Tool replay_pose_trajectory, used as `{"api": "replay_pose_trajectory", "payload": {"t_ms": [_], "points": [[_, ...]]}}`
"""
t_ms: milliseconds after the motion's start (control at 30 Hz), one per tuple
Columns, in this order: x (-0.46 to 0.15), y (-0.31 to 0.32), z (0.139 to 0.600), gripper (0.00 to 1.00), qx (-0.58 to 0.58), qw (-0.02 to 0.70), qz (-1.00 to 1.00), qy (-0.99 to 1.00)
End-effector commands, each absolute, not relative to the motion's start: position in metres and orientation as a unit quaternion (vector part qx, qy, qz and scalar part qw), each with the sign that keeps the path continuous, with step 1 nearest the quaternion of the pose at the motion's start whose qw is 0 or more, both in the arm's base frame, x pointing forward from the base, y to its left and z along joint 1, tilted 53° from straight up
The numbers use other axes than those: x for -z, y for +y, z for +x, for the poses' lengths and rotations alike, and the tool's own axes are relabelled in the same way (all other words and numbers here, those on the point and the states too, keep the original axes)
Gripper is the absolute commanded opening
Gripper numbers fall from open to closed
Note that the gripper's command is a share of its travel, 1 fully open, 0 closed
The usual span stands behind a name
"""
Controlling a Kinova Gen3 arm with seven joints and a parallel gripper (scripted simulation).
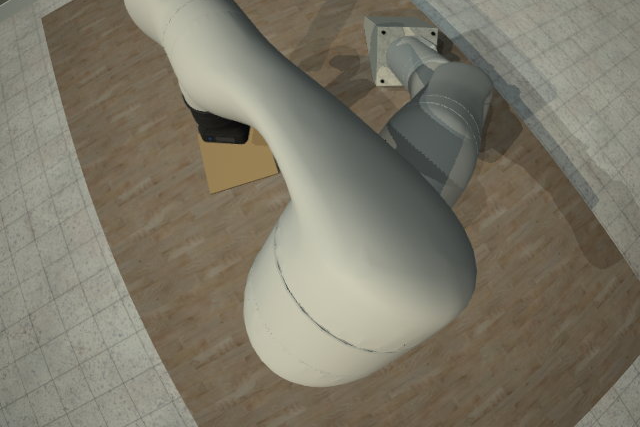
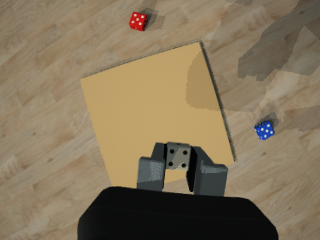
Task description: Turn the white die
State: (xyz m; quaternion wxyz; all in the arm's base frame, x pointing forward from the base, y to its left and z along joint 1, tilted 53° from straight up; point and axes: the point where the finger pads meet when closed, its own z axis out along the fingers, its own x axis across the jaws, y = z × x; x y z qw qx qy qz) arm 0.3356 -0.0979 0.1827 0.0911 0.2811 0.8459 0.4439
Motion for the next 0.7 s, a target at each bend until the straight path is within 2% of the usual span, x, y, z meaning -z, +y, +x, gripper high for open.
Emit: {"api": "replay_pose_trajectory", "payload": {"t_ms": [0, 667], "points": [[-0.177, -0.100, 0.339, 0.34, -0.446, 0.072, 0.305, 0.838], [-0.166, -0.109, 0.354, 0.34, -0.447, -0.010, 0.446, 0.775]]}}
